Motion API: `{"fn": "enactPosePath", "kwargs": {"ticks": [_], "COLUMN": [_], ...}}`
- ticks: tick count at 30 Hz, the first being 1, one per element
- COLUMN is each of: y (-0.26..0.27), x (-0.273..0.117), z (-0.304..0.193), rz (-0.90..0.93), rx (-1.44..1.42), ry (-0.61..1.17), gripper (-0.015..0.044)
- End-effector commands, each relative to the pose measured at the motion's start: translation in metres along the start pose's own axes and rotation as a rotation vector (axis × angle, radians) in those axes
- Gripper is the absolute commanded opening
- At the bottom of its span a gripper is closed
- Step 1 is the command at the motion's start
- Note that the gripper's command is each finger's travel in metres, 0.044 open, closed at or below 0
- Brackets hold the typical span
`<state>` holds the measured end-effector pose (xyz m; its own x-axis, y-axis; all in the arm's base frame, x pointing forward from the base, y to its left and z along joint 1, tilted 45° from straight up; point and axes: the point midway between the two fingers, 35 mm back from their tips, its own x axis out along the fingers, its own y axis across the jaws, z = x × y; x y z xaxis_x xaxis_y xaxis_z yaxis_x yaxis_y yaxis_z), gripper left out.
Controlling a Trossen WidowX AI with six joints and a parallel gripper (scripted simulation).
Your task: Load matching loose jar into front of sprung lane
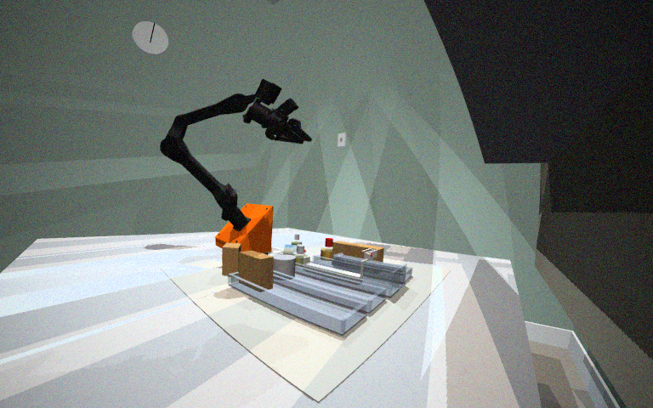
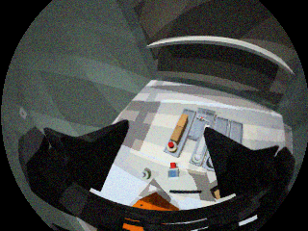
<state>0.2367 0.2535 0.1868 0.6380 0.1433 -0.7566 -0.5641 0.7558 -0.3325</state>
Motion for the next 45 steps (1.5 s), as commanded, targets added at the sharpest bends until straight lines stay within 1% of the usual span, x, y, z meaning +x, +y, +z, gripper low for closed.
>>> {"fn": "enactPosePath", "kwargs": {"ticks": [1,5,9,12,16,18,24,29,45], "y": [0.037,0.065,0.083,0.090,0.090,0.089,0.088,0.079,0.073], "x": [0.045,0.080,0.103,0.112,0.114,0.113,0.111,0.129,0.138], "z": [-0.043,-0.097,-0.159,-0.205,-0.257,-0.265,-0.266,-0.295,-0.309], "rz": [0.000,-0.060,-0.183,-0.311,-0.493,-0.525,-0.525,-0.526,-0.527], "rx": [0.060,0.133,0.202,0.245,0.285,0.290,0.290,0.290,0.290], "ry": [0.217,0.436,0.646,0.780,0.906,0.923,0.923,0.923,0.922], "gripper": [0.0440,0.0440,0.0440,0.0440,0.0440,0.0440,0.0440,0.0440,0.0440]}}
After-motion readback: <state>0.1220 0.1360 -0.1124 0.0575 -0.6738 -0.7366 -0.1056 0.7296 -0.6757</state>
